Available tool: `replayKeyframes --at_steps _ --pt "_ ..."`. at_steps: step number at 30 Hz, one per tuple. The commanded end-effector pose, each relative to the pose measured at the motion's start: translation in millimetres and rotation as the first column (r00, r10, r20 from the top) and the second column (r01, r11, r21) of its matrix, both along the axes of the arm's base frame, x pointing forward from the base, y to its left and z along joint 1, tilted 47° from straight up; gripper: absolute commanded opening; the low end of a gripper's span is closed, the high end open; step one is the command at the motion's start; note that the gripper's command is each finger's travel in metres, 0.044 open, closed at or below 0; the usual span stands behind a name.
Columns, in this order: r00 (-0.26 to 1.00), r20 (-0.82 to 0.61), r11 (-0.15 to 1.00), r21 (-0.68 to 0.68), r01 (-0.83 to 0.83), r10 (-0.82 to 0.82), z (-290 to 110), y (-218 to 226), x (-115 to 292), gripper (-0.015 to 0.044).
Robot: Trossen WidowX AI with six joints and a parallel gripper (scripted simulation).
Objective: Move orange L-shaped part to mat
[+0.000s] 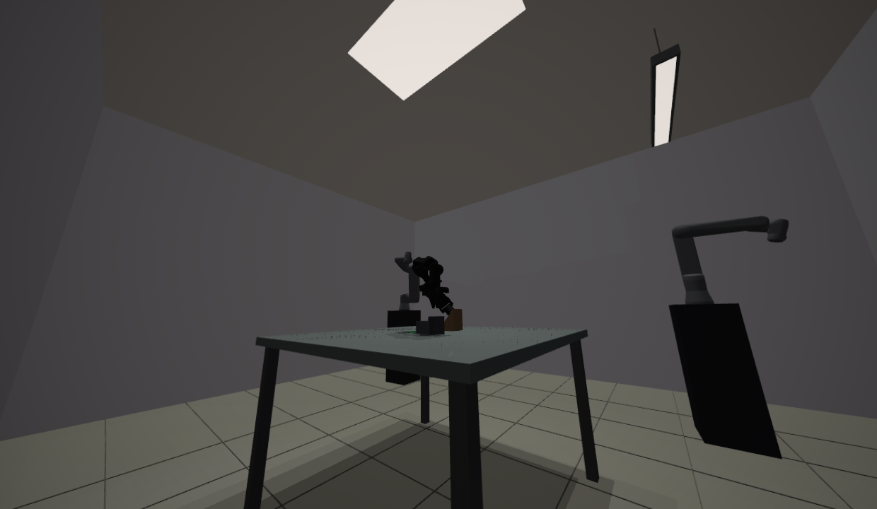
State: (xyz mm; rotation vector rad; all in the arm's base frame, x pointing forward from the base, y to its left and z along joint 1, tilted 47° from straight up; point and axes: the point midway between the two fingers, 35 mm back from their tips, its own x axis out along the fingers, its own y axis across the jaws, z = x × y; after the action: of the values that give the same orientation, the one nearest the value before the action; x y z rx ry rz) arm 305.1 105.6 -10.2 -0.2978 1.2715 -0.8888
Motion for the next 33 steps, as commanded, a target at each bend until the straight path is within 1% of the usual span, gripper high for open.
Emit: replayKeyframes --at_steps 1,4,11,33 --pt "1.0 -0.02 1.0 -0.017 0.01 -0.011 -24.4 -31.1 -2.3 0.018" --pt "1.0 -0.02 1.0 -0.019 0.011 -0.011 -35.7 -44.7 -3.9 0.018" --pt "1.0 -0.02 1.0 -0.019 0.011 -0.011 -37.6 -46.6 -3.8 0.018" --pt "1.0 -0.019 1.0 -0.021 0.011 -0.011 -60.3 -71.4 -3.8 0.018"
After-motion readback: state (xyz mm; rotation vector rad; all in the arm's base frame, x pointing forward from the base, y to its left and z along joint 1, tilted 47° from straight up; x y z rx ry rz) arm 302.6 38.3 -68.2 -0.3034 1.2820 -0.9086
